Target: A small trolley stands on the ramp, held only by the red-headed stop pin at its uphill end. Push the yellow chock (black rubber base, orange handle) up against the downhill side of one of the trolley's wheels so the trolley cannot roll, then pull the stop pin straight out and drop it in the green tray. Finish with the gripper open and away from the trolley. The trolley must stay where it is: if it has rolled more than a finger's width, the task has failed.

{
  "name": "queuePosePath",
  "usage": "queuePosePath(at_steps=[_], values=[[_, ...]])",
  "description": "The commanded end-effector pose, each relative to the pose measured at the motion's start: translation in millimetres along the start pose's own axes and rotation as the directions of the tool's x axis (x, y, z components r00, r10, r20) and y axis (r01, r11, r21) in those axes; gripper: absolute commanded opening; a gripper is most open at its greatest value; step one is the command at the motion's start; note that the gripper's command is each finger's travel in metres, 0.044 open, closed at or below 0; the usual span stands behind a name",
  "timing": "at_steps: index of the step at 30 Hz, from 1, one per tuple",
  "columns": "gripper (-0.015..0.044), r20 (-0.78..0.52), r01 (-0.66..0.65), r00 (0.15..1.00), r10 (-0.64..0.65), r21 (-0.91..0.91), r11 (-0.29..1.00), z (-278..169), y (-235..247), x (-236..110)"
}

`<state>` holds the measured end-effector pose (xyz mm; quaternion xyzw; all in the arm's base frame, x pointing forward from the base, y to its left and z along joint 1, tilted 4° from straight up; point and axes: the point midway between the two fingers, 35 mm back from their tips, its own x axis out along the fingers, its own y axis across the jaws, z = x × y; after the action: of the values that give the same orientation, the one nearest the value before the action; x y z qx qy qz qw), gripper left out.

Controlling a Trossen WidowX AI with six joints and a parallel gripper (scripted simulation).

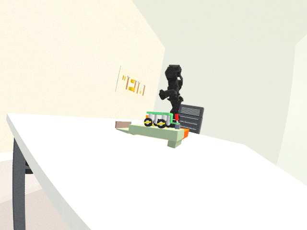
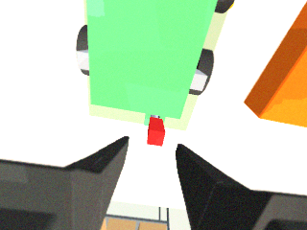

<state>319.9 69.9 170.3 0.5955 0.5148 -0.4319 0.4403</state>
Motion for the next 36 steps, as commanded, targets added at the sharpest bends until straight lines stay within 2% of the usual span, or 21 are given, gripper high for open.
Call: queuePosePath(at_steps=[1,16,36], values=[[0.0190,-0.002,0.015,1.000,-0.015,0.007,1.000,0,-2,10],[0.0190,-0.002,0.015,1.000,-0.015,0.007,1.000,0,-2,13],[0.0190,-0.003,0.015,1.000,-0.015,0.007,1.000,-1,0,38]])
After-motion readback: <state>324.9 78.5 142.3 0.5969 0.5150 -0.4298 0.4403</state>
